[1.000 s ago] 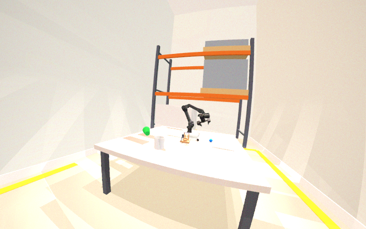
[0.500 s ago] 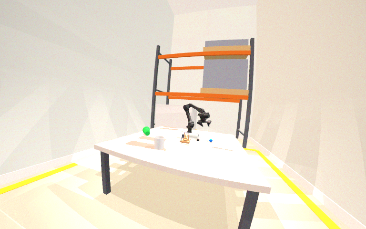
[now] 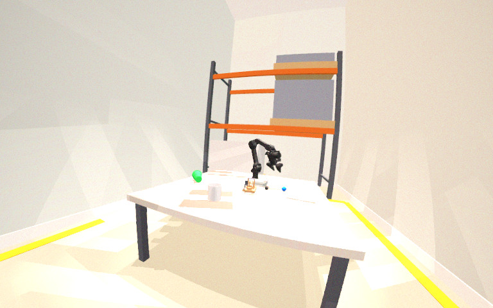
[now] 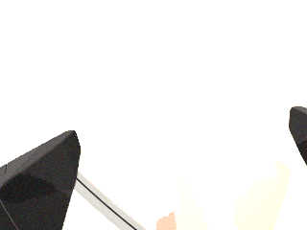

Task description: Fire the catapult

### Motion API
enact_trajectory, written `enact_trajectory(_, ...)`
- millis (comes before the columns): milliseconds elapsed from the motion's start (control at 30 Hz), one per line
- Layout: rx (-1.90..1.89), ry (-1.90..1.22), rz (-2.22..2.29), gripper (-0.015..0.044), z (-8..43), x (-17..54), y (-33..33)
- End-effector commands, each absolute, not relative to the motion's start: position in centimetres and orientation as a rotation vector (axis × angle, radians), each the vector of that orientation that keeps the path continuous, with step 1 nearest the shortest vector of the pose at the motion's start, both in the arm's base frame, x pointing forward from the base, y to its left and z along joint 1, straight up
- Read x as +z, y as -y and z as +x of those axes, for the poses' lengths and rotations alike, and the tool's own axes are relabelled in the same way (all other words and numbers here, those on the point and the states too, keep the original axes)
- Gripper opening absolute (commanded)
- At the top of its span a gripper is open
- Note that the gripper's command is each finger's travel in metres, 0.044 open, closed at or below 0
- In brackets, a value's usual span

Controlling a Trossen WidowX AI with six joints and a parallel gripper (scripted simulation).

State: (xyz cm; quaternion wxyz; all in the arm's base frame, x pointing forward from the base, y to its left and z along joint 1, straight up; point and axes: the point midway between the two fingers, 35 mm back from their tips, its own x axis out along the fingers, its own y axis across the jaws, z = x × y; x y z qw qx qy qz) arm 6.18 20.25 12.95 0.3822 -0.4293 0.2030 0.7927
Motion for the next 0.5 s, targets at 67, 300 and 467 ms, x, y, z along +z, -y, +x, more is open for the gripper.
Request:
enact_trajectory(67,1.886,-0.667,-1.035,0.0440,8.4,12.9,-19.7)
enact_trajectory(300,1.719,-0.828,-0.949,0.0440,10.8,12.7,-18.9)
enact_trajectory(467,1.586,-0.942,-0.874,0.0440,12.5,12.5,-18.1)
